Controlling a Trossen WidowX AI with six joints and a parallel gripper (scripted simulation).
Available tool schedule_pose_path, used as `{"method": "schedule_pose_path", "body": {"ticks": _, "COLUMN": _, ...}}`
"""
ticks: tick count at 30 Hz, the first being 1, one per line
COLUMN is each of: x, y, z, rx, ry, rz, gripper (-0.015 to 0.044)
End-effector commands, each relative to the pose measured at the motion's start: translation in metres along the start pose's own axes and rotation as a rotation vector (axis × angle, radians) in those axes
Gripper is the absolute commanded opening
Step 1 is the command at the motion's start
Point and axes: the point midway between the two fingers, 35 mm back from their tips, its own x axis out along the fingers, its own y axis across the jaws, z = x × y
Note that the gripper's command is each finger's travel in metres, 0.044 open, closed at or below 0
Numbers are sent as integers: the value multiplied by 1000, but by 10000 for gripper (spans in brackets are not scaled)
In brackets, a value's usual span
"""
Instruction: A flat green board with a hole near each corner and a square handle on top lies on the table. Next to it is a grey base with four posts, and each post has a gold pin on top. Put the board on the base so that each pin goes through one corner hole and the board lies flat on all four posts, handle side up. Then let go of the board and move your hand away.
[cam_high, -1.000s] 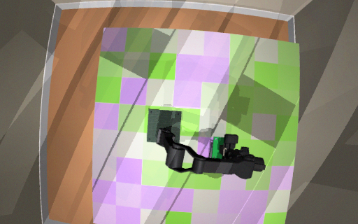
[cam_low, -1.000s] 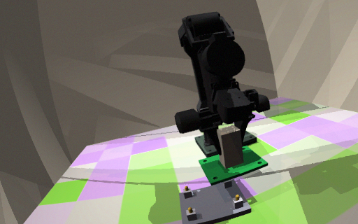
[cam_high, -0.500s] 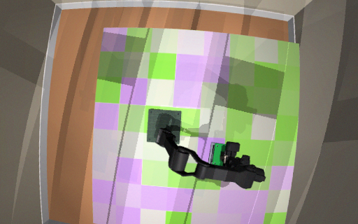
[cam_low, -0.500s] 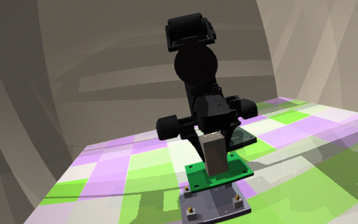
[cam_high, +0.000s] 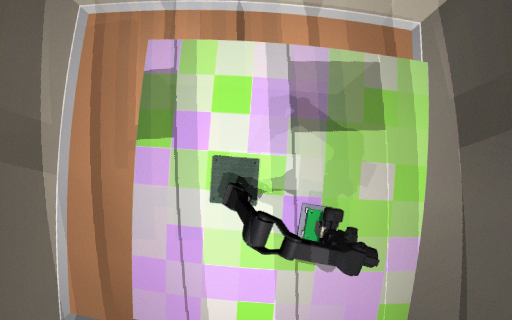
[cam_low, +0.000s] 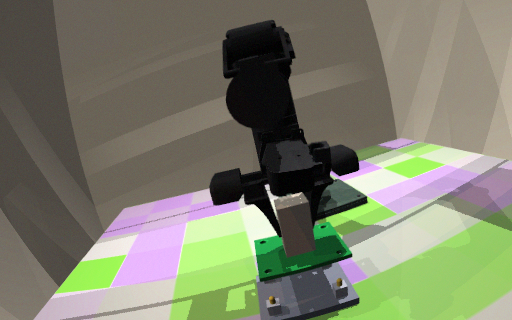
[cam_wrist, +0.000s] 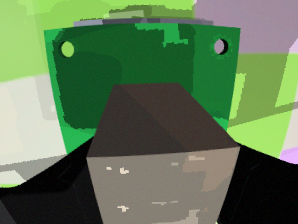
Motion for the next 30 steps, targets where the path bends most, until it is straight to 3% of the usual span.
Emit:
{"method": "schedule_pose_path", "body": {"ticks": 1, "x": 0, "y": 0, "z": -1, "rx": 3, "ry": 1, "rz": -1, "gripper": 0}}
{"method": "schedule_pose_path", "body": {"ticks": 30, "x": 27, "y": -5, "z": 2, "rx": 1, "ry": 1, "rz": -1, "gripper": 0}}
